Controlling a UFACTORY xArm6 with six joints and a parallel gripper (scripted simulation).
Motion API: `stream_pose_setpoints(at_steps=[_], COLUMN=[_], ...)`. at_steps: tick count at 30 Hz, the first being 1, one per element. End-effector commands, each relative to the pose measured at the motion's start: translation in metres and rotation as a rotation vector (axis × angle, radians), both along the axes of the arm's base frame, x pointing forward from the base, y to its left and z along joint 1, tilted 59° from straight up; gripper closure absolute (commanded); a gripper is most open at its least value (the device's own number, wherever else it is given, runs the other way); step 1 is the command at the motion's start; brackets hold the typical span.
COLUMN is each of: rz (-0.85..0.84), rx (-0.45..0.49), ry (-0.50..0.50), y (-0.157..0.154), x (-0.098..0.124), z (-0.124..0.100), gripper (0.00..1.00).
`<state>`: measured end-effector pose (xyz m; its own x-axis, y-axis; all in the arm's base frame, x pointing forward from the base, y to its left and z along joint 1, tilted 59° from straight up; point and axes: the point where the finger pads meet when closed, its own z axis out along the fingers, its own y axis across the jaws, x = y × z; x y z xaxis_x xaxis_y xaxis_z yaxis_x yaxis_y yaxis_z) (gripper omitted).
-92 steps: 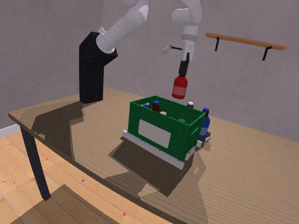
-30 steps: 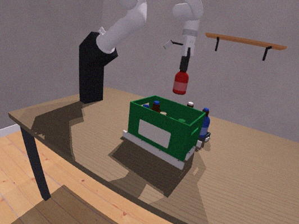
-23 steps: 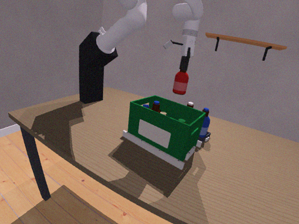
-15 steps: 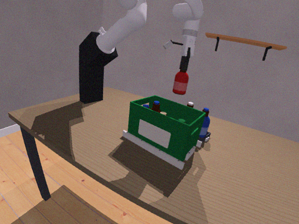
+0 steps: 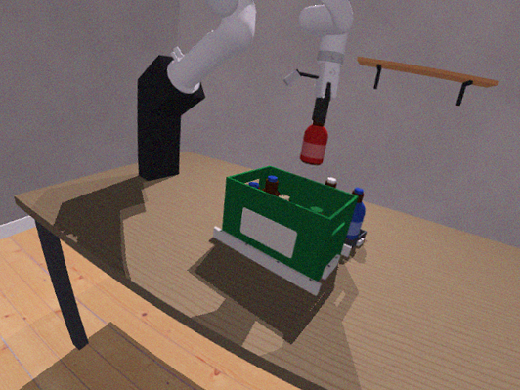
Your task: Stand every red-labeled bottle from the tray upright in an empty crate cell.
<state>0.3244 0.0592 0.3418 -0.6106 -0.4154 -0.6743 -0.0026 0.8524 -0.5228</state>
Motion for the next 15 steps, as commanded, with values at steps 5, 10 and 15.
stream_pose_setpoints(at_steps=[5, 10, 15], rz=[0.001, 0.001, 0.001], rx=[0.002, 0.002, 0.002], ry=[-0.002, -0.002, -0.002], y=[-0.007, -0.011, -0.018], x=[-0.001, -0.002, -0.003], z=[0.004, 0.005, 0.007], gripper=[1.00, 1.00, 1.00])
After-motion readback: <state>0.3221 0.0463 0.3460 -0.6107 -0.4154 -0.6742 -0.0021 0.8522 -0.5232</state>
